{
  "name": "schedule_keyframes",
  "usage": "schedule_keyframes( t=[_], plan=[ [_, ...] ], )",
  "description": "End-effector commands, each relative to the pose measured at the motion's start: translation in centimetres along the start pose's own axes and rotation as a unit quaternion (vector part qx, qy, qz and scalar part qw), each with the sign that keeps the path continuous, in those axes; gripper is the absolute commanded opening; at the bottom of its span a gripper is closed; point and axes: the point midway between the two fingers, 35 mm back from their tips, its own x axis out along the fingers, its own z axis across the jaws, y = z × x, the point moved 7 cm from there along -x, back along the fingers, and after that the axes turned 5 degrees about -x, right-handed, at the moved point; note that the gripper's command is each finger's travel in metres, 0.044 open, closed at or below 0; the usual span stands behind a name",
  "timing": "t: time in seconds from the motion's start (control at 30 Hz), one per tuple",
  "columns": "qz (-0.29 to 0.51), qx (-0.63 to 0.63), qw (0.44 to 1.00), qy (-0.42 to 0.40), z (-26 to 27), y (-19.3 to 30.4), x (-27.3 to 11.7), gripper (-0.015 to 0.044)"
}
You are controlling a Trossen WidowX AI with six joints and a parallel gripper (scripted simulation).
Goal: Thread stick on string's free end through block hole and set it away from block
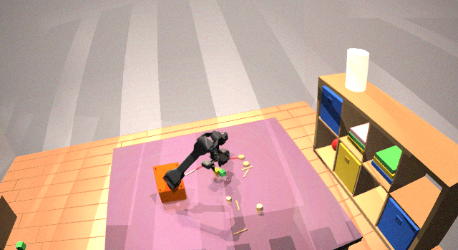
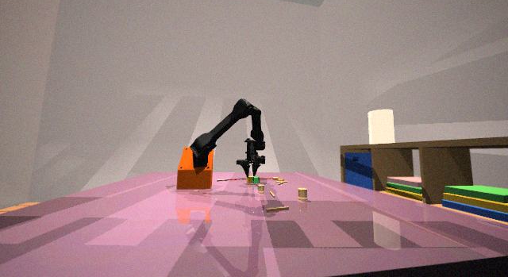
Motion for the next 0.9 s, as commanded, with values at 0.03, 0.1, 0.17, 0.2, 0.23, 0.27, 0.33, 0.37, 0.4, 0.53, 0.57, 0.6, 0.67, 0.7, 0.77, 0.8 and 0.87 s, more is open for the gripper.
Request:
schedule_keyframes(
  t=[0.03, 0.1, 0.17, 0.2, 0.23, 0.27, 0.33, 0.37, 0.4, 0.53, 0.57, 0.6, 0.67, 0.7, 0.77, 0.8, 0.87],
  plan=[
    [-0.002, -0.003, 1.000, 0.003, -0.17, 0.10, 1.09, 0.0243],
    [-0.002, -0.003, 1.000, 0.003, -0.20, 0.10, 1.30, 0.0243],
    [-0.002, -0.003, 1.000, 0.003, -0.20, 0.10, 1.32, 0.0243],
    [-0.002, -0.003, 1.000, 0.003, -0.20, 0.10, 1.32, 0.0243],
    [-0.002, -0.003, 1.000, 0.003, -0.20, 0.10, 1.32, 0.0243],
    [-0.002, -0.003, 1.000, 0.003, -0.20, 0.10, 1.32, 0.0243],
    [0.000, -0.001, 1.000, 0.002, -0.17, 0.09, 1.14, 0.0217],
    [0.000, -0.001, 1.000, 0.002, -0.17, 0.09, 1.14, 0.0190],
    [0.000, -0.001, 1.000, 0.002, -0.17, 0.09, 1.14, 0.0164],
    [0.000, -0.001, 1.000, 0.002, -0.17, 0.09, 1.14, 0.0079],
    [0.000, -0.001, 1.000, 0.002, -0.17, 0.09, 1.14, 0.0072],
    [0.000, -0.001, 1.000, 0.002, -0.17, 0.09, 1.14, 0.0065],
    [0.000, -0.001, 1.000, 0.002, -0.17, 0.09, 1.14, 0.0052],
    [0.000, -0.001, 1.000, 0.002, -0.17, 0.09, 1.14, 0.0045],
    [0.000, -0.001, 1.000, 0.002, -0.17, 0.09, 1.14, 0.0000],
    [0.000, -0.001, 1.000, 0.002, -0.17, 0.09, 1.14, 0.0000],
    [0.000, -0.001, 1.000, 0.002, -0.17, 0.09, 1.13, 0.0000]
  ],
)
